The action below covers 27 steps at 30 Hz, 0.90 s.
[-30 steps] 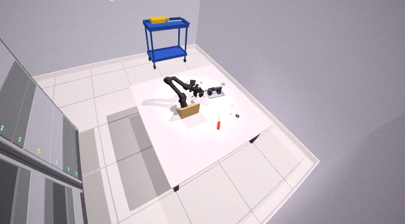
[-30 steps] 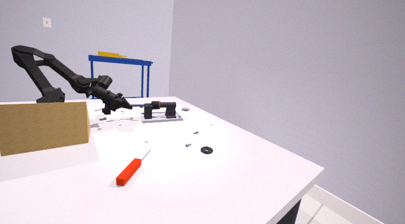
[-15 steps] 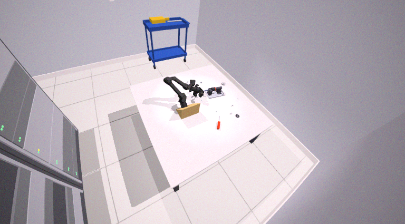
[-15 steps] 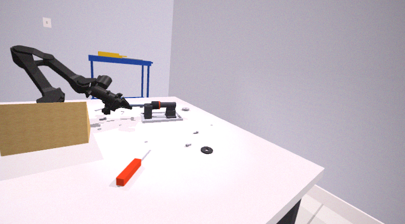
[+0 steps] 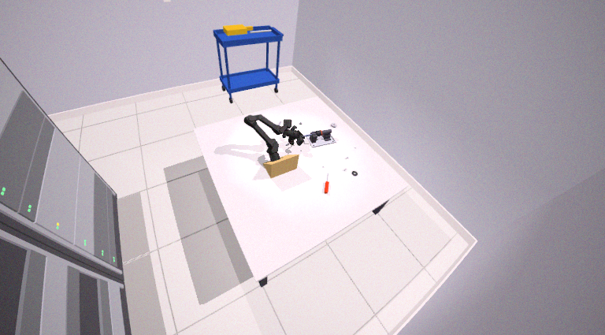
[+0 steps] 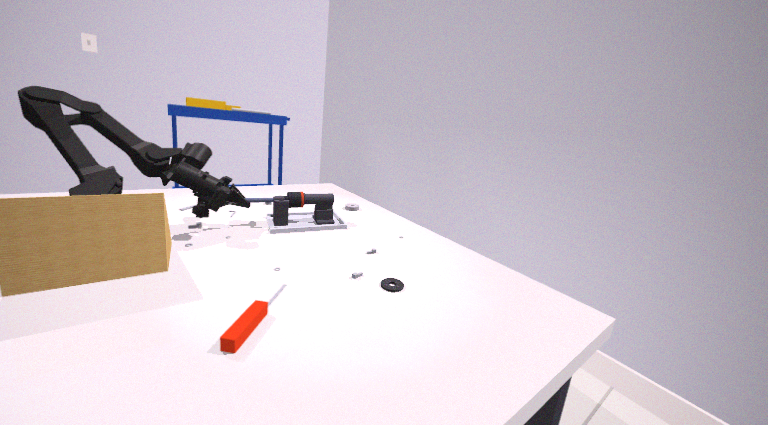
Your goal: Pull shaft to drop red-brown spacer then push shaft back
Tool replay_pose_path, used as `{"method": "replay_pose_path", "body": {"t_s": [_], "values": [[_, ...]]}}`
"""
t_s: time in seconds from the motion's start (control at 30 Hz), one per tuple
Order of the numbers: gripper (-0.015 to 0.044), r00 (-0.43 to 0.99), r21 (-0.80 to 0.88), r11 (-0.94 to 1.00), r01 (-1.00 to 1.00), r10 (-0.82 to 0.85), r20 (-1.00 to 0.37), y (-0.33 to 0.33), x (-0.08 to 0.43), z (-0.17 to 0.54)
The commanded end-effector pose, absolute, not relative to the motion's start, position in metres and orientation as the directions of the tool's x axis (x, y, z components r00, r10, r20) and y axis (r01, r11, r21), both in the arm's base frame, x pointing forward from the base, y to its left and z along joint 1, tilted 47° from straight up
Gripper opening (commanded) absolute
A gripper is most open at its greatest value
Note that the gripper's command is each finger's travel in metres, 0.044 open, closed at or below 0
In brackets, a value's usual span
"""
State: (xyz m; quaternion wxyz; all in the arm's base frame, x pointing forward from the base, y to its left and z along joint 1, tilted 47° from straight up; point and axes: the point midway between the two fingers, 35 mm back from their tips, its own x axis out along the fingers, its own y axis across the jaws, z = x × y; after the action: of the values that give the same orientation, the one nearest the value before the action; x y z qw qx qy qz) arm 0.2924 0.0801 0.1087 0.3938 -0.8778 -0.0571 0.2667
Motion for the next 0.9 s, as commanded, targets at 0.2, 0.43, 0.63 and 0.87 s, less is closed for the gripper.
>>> {"method": "replay_pose_path", "body": {"t_s": [0.2, 0.43, 0.63, 0.87], "values": [[0.0, 0.852, -0.724, -0.681, -0.109, 0.312, -0.421, 0.0804, 0.2911, 0.1093], [0.0, 0.852, -0.724, -0.681, -0.109, 0.312, -0.421, 0.0804, 0.2906, 0.1094], [0.0, 0.852, -0.724, -0.681, -0.109, 0.312, -0.421, 0.0804, 0.2901, 0.1094], [0.0, 0.852, -0.724, -0.681, -0.109, 0.312, -0.421, 0.0805, 0.2894, 0.1095]]}}
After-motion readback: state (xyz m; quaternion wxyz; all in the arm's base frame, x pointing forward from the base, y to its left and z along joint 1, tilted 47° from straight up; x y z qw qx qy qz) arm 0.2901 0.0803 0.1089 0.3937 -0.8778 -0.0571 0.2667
